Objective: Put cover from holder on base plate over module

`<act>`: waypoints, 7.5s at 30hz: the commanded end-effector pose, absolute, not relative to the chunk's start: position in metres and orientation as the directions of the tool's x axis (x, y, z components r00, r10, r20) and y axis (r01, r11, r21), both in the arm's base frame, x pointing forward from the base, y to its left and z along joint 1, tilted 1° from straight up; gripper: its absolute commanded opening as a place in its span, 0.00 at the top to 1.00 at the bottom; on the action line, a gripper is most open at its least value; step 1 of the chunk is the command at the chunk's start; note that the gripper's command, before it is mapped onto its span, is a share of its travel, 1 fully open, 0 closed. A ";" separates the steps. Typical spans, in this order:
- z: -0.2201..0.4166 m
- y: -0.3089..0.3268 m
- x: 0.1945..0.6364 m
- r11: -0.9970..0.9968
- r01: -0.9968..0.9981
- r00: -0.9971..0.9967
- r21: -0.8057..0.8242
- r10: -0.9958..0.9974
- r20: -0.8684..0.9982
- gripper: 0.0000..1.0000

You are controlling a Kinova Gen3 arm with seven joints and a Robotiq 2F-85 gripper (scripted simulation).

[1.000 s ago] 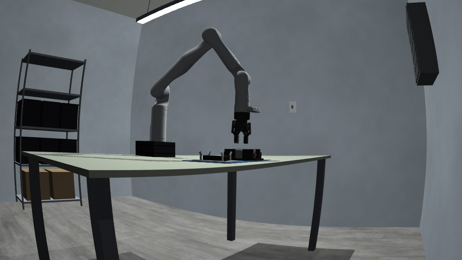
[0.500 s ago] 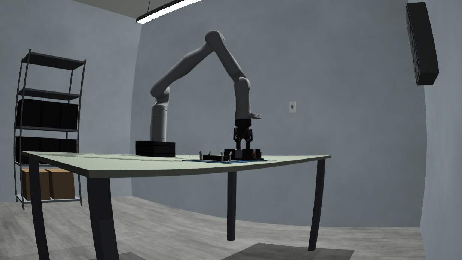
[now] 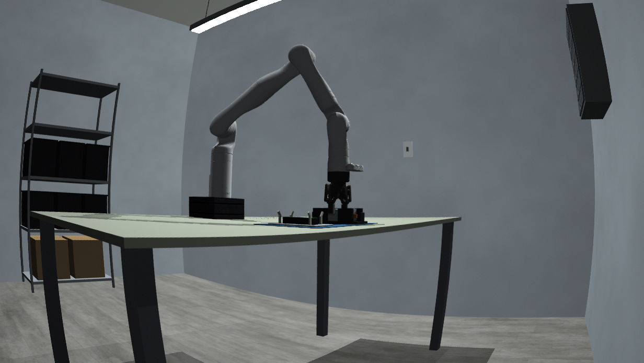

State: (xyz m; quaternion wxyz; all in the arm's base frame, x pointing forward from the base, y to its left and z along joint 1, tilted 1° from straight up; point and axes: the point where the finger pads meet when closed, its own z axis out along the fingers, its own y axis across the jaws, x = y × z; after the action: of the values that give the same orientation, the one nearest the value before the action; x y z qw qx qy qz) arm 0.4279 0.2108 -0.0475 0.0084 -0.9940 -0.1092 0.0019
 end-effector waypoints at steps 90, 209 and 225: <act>-0.049 0.209 0.428 -0.976 0.216 0.976 -0.015 0.216 -0.004 1.00; 0.039 0.207 0.427 -0.976 0.216 0.976 -0.013 0.216 -0.010 1.00; 0.068 0.206 0.427 -0.976 0.216 0.976 -0.013 0.216 -0.011 1.00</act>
State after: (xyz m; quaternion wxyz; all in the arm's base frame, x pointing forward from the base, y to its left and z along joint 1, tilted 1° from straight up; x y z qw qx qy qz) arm 0.4240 0.2050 0.0618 0.0037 -0.9940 -0.1088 0.0120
